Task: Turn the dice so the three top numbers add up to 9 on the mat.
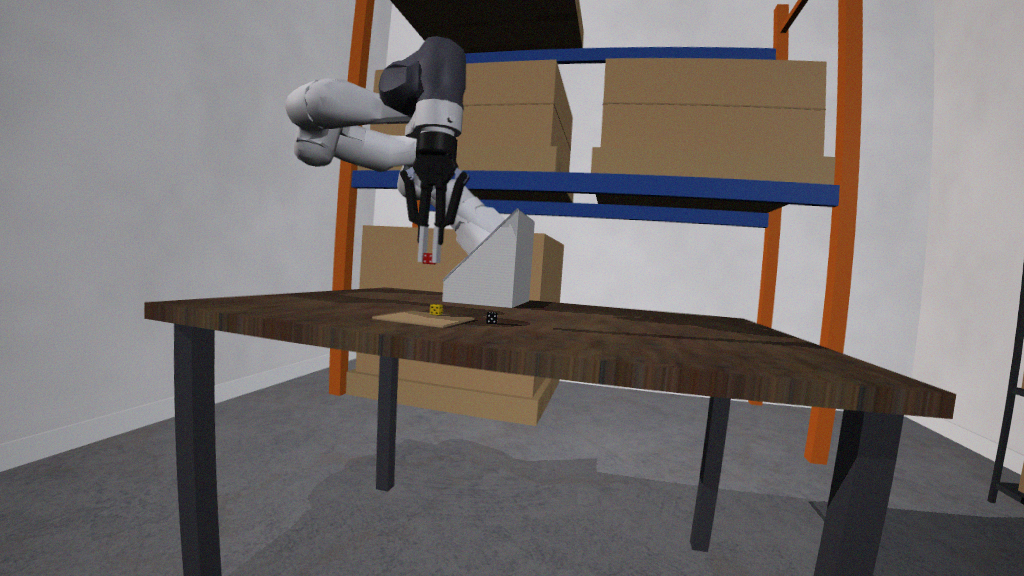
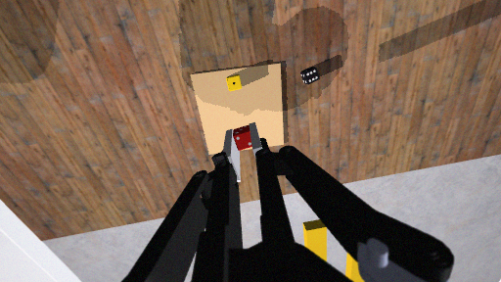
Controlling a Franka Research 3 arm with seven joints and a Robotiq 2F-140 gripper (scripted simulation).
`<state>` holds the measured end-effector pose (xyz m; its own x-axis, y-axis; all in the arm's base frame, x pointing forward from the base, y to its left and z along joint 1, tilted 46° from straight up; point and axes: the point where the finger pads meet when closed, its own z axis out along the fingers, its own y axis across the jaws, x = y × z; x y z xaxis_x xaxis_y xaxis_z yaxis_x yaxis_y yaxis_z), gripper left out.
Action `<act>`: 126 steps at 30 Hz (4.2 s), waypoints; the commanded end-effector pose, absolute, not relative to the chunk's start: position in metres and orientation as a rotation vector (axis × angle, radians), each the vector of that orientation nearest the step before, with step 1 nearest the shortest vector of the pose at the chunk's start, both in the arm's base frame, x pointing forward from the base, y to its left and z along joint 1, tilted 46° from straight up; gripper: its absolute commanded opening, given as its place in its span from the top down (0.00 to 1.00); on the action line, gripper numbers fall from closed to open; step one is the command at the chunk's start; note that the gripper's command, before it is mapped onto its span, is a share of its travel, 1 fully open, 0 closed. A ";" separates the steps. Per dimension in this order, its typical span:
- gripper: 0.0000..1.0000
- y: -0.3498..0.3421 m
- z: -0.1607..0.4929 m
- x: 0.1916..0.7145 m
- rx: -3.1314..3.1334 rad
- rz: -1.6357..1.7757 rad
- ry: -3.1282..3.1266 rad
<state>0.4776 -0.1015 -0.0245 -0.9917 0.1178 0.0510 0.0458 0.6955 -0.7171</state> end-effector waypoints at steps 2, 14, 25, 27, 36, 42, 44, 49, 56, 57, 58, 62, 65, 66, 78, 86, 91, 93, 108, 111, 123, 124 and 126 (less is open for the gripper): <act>0.91 -0.102 -0.024 0.477 -0.226 1.202 -2.817; 0.91 -0.118 -0.040 0.475 -0.227 1.202 -2.818; 0.91 -0.148 -0.070 0.470 -0.227 1.202 -2.818; 0.91 -0.154 -0.076 0.469 -0.227 1.202 -2.818; 0.91 -0.168 -0.089 0.467 -0.227 1.202 -2.818; 0.91 -0.170 -0.091 0.467 -0.227 1.202 -2.818; 0.91 -0.170 -0.091 0.467 -0.227 1.202 -2.818; 0.91 -0.170 -0.091 0.467 -0.227 1.202 -2.818; 0.91 -0.170 -0.091 0.467 -0.227 1.202 -2.818; 0.91 -0.170 -0.091 0.467 -0.227 1.202 -2.818; 0.91 -0.170 -0.091 0.467 -0.227 1.202 -2.818; 0.91 -0.170 -0.091 0.467 -0.227 1.202 -2.818; 0.91 -0.170 -0.091 0.467 -0.227 1.202 -2.818; 0.91 -0.170 -0.091 0.467 -0.227 1.202 -2.818; 0.91 -0.170 -0.091 0.467 -0.227 1.202 -2.818; 0.91 -0.170 -0.091 0.467 -0.230 1.202 -2.818; 0.91 -0.169 -0.092 0.467 -0.233 1.203 -2.819; 0.91 -0.169 -0.092 0.467 -0.234 1.203 -2.819; 0.91 -0.169 -0.092 0.467 -0.234 1.203 -2.819; 0.91 -0.169 -0.092 0.467 -0.234 1.203 -2.819; 0.91 -0.170 -0.092 0.467 -0.234 1.203 -2.819; 0.91 -0.170 -0.092 0.467 -0.234 1.203 -2.819; 0.91 -0.170 -0.093 0.467 -0.234 1.203 -2.819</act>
